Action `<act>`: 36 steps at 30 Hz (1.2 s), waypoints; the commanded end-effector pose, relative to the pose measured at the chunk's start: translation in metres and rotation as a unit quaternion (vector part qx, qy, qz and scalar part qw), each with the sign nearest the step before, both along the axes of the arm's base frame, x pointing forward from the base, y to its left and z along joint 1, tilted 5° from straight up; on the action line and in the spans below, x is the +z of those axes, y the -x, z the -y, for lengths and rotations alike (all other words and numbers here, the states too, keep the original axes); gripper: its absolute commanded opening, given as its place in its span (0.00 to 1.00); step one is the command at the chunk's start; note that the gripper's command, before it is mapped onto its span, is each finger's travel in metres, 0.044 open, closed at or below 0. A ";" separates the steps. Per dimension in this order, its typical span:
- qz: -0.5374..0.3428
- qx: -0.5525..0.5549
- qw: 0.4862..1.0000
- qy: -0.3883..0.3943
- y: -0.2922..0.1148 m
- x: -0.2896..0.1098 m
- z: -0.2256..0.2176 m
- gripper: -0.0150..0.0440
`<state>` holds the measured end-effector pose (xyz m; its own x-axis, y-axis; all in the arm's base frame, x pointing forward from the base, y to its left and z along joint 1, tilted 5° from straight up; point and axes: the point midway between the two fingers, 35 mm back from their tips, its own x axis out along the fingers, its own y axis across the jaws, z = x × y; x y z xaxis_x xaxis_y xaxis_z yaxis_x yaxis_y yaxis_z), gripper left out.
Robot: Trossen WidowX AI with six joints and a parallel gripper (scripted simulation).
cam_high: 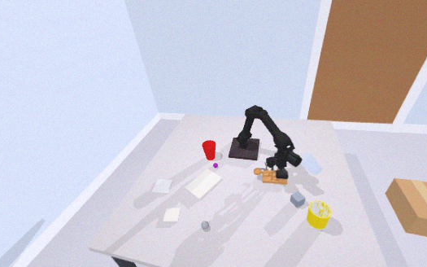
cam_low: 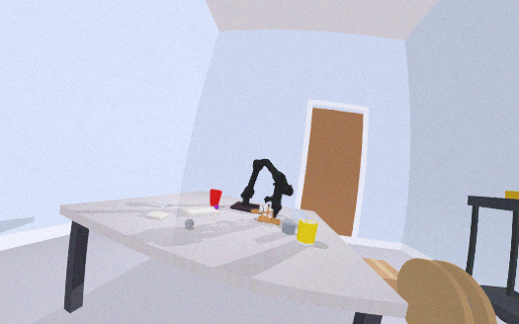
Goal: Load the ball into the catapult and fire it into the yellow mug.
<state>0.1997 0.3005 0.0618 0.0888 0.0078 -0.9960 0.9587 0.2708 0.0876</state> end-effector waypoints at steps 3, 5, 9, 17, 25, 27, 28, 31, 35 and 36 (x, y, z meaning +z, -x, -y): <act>0.000 0.000 1.000 -0.001 0.000 0.001 0.000 0.61; 0.000 0.000 1.000 -0.001 0.000 0.001 0.000 0.70; 0.000 0.000 1.000 -0.001 0.000 0.001 0.000 0.88; 0.000 0.000 1.000 0.000 0.008 0.091 0.000 1.00; 0.003 0.004 1.000 -0.006 0.006 0.088 -0.003 1.00; 0.003 0.004 1.000 -0.006 0.006 0.088 -0.003 1.00; 0.003 0.007 1.000 -0.005 0.006 0.088 -0.003 1.00; 0.003 0.047 0.999 -0.001 0.006 0.089 -0.003 1.00; 0.004 0.117 0.993 0.005 0.007 0.089 -0.003 1.00; 0.004 0.134 0.991 0.007 0.007 0.089 -0.003 1.00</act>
<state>0.1931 0.3030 0.1507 0.0936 0.0187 -0.9954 0.9021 0.4214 0.0927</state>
